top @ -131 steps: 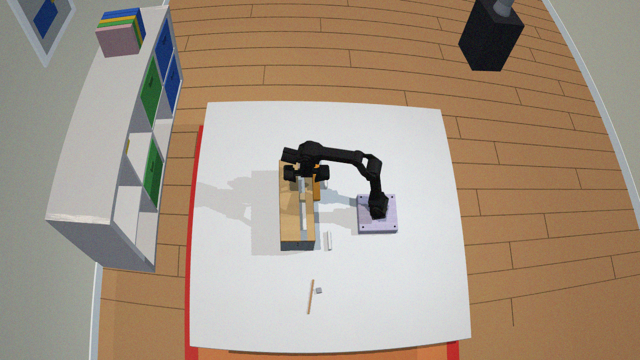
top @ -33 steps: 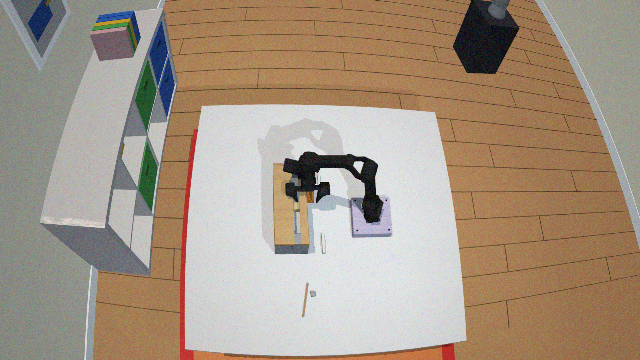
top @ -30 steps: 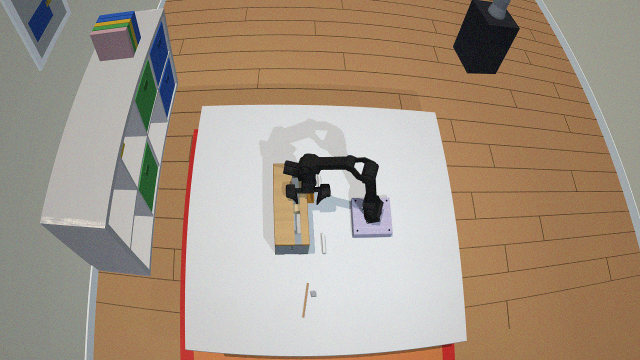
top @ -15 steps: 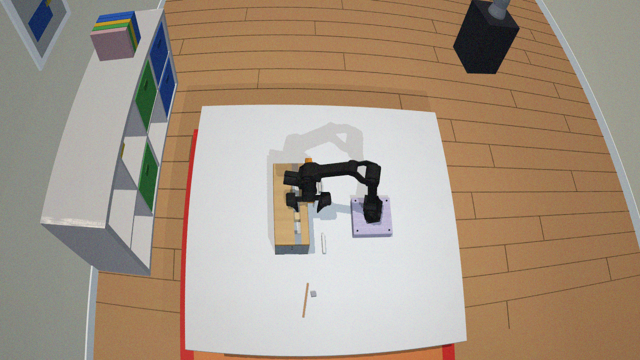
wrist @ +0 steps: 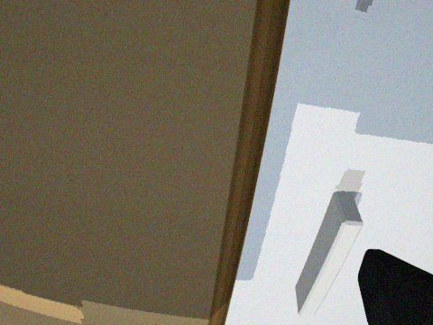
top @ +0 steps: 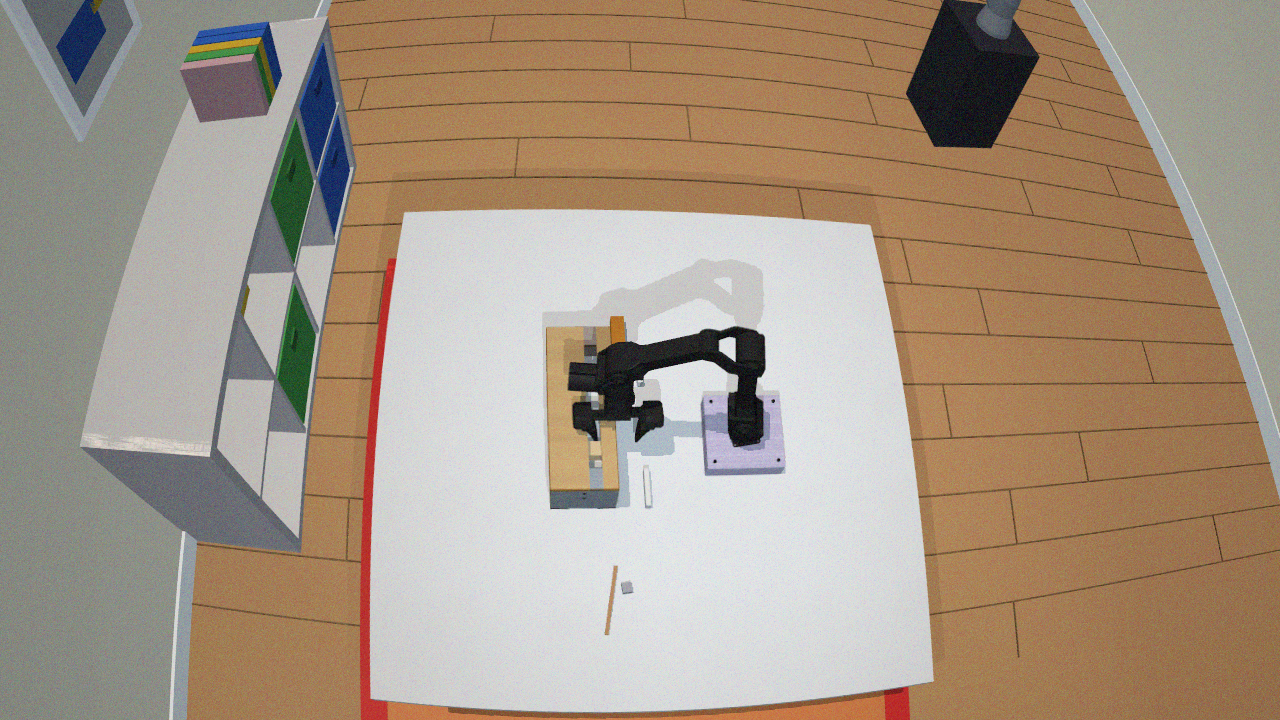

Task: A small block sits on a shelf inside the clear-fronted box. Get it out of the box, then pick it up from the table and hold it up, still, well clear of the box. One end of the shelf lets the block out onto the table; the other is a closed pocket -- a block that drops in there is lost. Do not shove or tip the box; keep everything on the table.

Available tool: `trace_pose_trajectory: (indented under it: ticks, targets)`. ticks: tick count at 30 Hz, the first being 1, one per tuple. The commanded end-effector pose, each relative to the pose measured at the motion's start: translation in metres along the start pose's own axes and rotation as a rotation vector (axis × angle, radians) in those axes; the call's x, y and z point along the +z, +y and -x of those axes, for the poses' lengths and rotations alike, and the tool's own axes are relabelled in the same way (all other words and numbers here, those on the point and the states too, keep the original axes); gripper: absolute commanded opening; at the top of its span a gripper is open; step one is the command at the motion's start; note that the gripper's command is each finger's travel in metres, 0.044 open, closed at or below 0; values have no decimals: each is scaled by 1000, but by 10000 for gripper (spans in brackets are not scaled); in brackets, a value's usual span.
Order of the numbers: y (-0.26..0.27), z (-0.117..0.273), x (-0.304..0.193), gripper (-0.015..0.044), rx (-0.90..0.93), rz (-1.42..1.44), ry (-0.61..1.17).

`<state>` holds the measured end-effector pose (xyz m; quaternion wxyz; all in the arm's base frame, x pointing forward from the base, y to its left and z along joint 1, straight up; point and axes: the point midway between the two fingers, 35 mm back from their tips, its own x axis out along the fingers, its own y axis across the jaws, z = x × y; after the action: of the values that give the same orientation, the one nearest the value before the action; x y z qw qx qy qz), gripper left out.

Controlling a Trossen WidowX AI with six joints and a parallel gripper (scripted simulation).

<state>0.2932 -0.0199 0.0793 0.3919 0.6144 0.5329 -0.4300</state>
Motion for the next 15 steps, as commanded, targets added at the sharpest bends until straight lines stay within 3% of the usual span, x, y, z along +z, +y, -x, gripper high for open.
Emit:
trace_pose_trajectory:
  ticks: [1, 15]
  targets:
    - [0, -3, -11, 400, 5, -1, 7]
    - [0, -14, -45, 400, 5, -1, 10]
